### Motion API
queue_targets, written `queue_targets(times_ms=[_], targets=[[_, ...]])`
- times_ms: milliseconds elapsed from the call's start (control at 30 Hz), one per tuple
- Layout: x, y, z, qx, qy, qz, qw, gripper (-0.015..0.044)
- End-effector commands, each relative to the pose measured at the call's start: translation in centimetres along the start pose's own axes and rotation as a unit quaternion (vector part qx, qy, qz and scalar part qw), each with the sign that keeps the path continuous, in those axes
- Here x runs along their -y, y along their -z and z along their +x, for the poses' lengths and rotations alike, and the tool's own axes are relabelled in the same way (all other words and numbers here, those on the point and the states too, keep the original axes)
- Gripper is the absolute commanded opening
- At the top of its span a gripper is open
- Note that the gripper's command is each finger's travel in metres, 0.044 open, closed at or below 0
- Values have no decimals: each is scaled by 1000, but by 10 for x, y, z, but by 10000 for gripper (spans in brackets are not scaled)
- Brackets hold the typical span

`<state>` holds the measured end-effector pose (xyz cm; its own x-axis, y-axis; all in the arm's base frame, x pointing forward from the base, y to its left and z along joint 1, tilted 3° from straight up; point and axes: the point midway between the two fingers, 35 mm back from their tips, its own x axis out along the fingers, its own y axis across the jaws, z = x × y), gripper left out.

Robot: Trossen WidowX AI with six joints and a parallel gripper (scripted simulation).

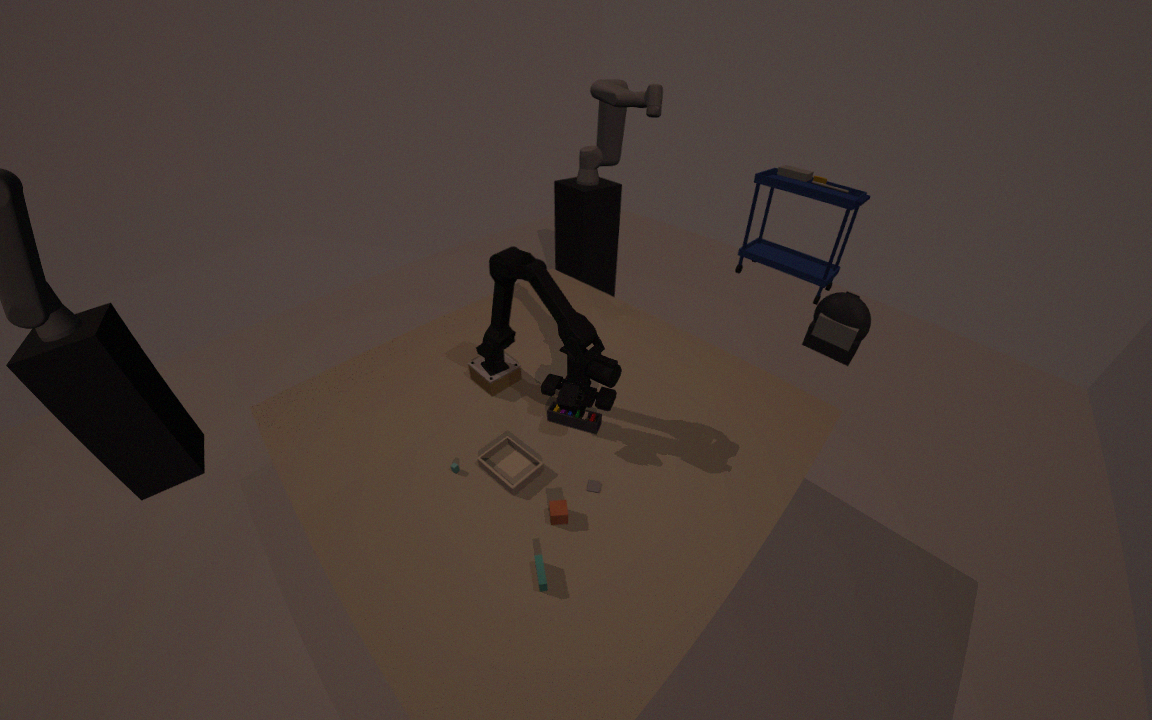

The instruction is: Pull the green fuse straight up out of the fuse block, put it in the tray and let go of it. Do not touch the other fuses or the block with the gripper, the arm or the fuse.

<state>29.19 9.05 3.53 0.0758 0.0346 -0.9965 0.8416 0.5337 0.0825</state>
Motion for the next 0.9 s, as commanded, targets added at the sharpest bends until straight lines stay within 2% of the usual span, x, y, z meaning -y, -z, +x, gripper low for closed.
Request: queue_targets(times_ms=[0, 333, 867], targets=[[0, 0, 0, 0, 0, 0, 1000, 67], [0, 0, 0, 0, 0, 0, 1000, 1], [0, 0, -6, 0, 0, 0, 1000, 0]])
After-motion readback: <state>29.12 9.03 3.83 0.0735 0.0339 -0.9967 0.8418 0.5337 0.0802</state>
